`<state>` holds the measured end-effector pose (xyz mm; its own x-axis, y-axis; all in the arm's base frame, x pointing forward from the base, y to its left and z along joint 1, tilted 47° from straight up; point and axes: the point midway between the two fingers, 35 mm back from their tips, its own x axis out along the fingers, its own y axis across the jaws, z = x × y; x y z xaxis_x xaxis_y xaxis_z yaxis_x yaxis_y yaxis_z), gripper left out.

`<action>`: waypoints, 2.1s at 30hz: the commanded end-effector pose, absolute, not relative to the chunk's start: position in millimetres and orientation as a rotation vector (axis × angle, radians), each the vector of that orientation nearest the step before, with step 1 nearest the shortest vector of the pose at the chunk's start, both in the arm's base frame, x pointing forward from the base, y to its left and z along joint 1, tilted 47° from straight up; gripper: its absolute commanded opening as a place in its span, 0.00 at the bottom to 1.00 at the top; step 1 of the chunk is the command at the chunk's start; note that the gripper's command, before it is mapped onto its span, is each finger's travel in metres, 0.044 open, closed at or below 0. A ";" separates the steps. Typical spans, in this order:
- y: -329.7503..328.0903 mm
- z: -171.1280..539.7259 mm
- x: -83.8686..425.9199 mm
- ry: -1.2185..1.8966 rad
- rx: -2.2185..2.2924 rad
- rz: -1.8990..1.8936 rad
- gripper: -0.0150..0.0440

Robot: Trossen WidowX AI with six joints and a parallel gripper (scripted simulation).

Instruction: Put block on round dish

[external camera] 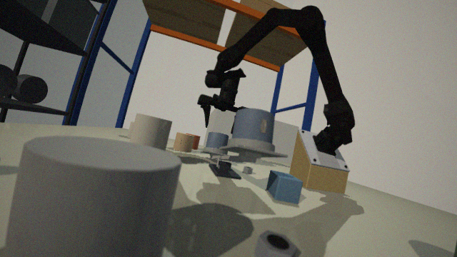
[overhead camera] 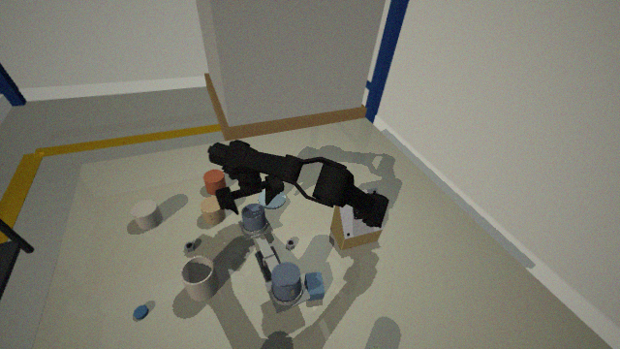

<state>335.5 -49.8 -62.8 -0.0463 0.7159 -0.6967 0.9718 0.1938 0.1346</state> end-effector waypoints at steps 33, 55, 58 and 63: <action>-7.1 -102.5 329.9 1.834 1.587 -0.503 1.00; -11.2 -99.3 331.3 1.833 1.587 -0.504 0.42; -14.0 -97.2 332.2 1.833 1.587 -0.505 0.29; -18.7 -93.5 333.6 1.832 1.586 -0.506 0.25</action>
<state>331.8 -15.2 -96.2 -0.0547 0.7238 -0.6878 0.9746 0.1884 0.1208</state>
